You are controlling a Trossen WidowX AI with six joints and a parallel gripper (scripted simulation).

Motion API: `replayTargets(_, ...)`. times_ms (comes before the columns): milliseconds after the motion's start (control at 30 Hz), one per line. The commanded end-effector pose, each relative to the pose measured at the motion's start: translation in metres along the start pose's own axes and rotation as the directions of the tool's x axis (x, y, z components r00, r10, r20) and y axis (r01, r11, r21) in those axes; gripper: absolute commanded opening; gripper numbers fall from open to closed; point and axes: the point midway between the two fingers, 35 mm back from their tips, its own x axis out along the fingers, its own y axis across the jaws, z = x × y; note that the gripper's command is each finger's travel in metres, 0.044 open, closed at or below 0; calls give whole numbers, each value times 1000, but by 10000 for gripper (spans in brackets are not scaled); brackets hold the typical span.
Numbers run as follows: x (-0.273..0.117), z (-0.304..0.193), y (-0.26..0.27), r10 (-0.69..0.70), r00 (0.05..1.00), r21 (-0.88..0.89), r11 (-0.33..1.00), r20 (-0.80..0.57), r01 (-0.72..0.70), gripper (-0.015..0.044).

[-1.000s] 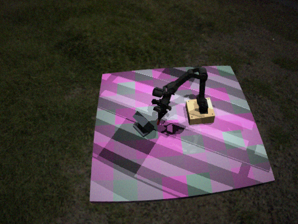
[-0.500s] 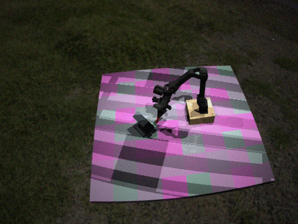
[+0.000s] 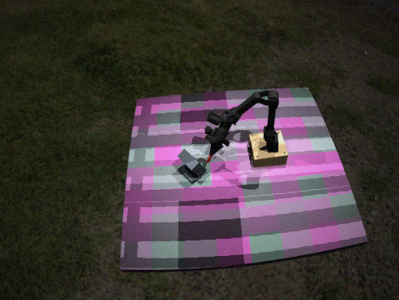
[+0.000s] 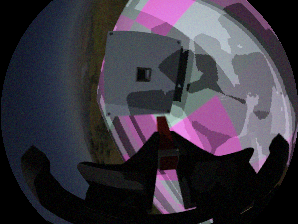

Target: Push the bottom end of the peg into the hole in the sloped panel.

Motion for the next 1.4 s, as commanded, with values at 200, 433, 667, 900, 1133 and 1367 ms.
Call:
replayTargets(200,-7,6,-4,49,999,30,998,22,-50,0)
replayTargets(433,-12,10,-6,83,996,46,995,41,-85,0)
replayTargets(667,-18,15,-9,115,991,60,991,61,-119,0)
replayTargets(900,-24,19,-12,147,986,71,986,82,-153,0)
replayTargets(1133,-30,22,-15,178,979,80,979,102,-186,0)
replayTargets(1367,-36,25,-18,207,971,87,972,122,-219,0)
